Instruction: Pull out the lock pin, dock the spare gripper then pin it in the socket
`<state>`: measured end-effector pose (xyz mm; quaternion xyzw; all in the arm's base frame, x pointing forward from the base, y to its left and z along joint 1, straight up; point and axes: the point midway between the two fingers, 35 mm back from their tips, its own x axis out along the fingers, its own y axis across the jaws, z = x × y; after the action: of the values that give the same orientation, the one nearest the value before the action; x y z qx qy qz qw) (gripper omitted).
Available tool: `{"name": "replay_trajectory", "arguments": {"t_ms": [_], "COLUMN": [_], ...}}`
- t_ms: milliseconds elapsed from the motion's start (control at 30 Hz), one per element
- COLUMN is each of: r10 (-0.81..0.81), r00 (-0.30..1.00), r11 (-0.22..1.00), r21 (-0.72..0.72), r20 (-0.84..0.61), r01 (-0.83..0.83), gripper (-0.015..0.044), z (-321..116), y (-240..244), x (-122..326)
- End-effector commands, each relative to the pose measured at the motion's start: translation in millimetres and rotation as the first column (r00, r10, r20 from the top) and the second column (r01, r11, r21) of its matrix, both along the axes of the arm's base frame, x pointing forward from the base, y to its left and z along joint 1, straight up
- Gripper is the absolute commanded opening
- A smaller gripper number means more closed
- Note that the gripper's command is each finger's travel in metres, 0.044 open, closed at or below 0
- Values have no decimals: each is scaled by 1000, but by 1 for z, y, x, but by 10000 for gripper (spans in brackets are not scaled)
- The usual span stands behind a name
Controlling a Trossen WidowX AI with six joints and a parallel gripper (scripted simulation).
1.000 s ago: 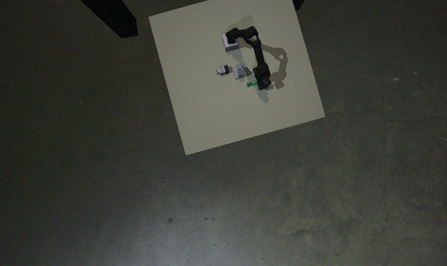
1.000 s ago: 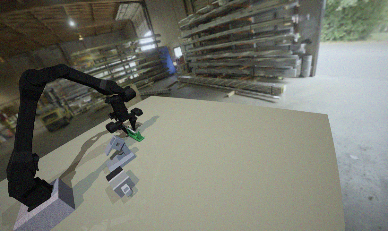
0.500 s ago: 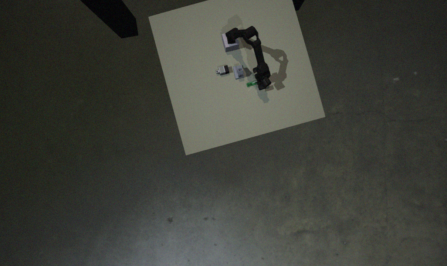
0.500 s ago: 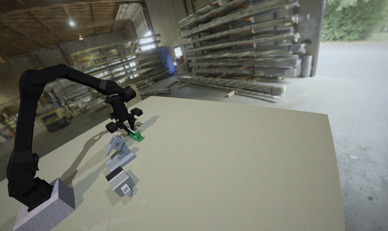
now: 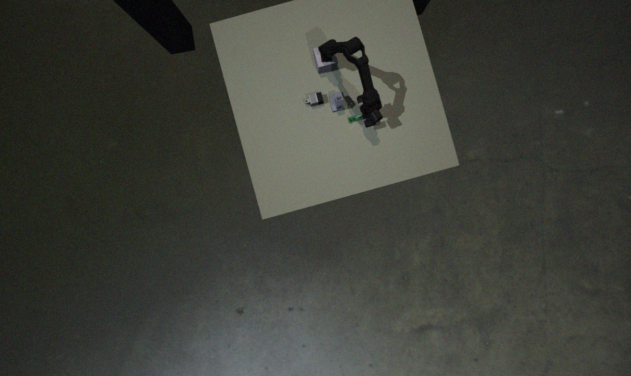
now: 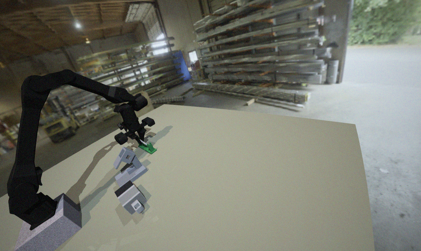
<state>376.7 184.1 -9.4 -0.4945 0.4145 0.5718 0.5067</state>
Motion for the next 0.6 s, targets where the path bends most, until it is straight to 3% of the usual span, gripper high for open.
{"name": "replay_trajectory", "arguments": {"t_ms": [0,567], "r10": [1,0], "r00": [1000,999], "r11": [1000,1000], "r21": [1,-16], "r20": [4,-39], "r01": [-1,0], "gripper": [0,0], "z": [8,25], "y": [0,-3], "x": [0,-8]}}
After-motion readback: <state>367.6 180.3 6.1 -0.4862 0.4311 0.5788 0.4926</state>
